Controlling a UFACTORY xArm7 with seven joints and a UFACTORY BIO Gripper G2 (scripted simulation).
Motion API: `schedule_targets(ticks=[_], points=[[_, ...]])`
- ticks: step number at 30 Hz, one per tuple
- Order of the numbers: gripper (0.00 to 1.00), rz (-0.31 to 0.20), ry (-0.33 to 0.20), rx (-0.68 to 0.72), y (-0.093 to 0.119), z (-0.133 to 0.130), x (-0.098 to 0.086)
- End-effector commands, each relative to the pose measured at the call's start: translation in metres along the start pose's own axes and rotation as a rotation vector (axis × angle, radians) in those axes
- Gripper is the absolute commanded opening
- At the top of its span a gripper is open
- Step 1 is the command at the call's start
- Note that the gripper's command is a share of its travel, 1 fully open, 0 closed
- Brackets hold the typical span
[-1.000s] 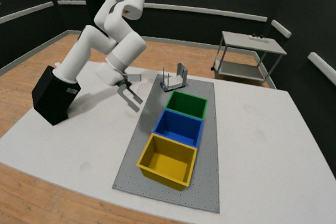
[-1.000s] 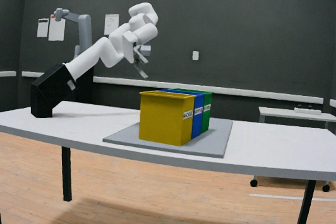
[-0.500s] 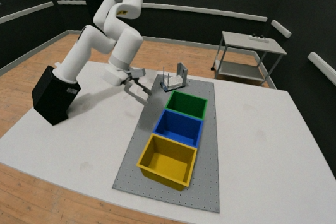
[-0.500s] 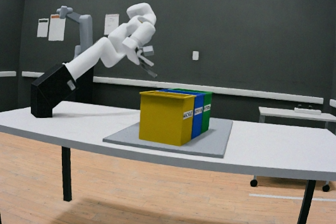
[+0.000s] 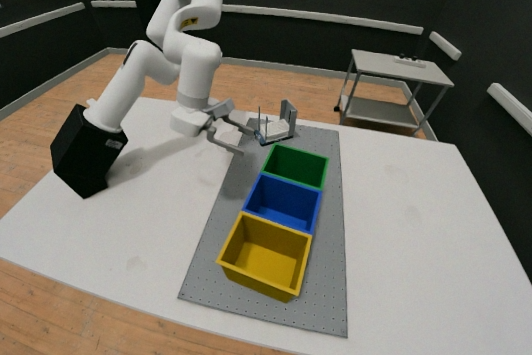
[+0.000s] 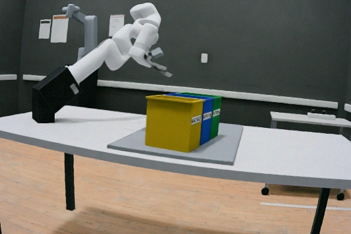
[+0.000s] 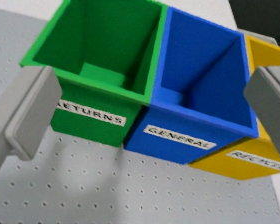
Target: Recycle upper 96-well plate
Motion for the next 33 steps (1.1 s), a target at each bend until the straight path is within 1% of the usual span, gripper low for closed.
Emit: schedule_targets(ticks=[1,3,4,5,10,11,24,30,32,33], points=[[0.37,-0.092,-0.080,0.001,-0.003,0.013,-0.008],[0.37,-0.142,-0.125,0.003,-0.005,0.020,-0.014],[0.37,-0.155,-0.137,0.004,-0.006,0.022,-0.015],[0.37,-0.155,-0.137,0.004,-0.006,0.022,-0.015],[0.37,-0.269,-0.236,0.012,-0.008,0.036,-0.028],[0.37,-0.282,-0.247,0.013,-0.008,0.037,-0.029],[0.37,-0.282,-0.247,0.013,-0.008,0.037,-0.029],[0.37,-0.317,-0.218,-0.183,-0.012,0.063,-0.032],[0.37,-0.317,-0.218,-0.183,-0.012,0.063,-0.032],[0.37,-0.322,-0.213,-0.216,-0.012,0.067,-0.032]])
Point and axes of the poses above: the point midway between the two finger pads, its own y axis back along the fingers, its own z axis across the jaws, x = y × z, the point moved 2 cm from there along y, back along the fingers, and after that the axes turned 3 degrees about y, right-handed, at the moved point
